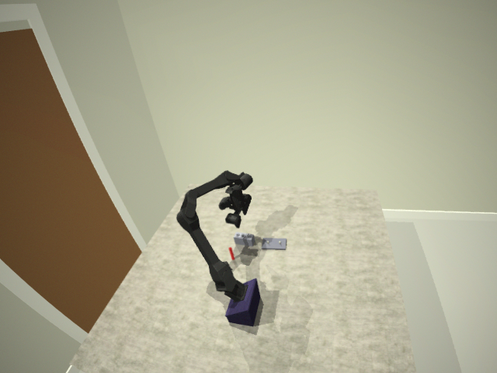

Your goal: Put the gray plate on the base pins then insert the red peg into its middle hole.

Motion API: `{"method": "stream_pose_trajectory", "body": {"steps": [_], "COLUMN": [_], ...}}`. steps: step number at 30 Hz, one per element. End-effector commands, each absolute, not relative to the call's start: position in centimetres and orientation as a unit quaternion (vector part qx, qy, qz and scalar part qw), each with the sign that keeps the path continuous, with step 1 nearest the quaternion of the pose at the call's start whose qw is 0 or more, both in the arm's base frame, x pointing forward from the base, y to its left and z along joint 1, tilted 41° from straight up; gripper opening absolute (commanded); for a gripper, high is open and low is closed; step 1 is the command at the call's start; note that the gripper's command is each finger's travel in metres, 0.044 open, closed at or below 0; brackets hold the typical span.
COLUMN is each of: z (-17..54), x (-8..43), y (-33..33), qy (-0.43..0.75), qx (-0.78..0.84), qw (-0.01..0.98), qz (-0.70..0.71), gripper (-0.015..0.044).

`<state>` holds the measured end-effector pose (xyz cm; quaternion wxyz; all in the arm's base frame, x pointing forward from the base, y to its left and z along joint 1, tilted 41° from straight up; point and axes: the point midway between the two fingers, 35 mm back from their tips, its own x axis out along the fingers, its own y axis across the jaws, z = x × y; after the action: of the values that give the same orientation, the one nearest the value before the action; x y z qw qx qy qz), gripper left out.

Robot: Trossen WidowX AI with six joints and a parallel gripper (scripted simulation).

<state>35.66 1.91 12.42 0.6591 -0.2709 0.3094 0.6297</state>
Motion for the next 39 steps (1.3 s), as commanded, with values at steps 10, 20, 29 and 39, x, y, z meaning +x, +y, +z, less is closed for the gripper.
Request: {"method": "stream_pose_trajectory", "body": {"steps": [10,20,29,39], "z": [7.5,6.5,5.6,4.4], "x": [35.3,35.1,35.1,35.2], "y": [6.3,7.5,8.3,9.4], "qy": [0.304,0.303,0.303,0.303], "qx": [-0.28,-0.28,-0.28,-0.28], "qw": [0.65,0.65,0.65,0.65], "qz": [0.638,0.638,0.638,0.638], "gripper": [0.044,0.044,0.044,0.044]}}
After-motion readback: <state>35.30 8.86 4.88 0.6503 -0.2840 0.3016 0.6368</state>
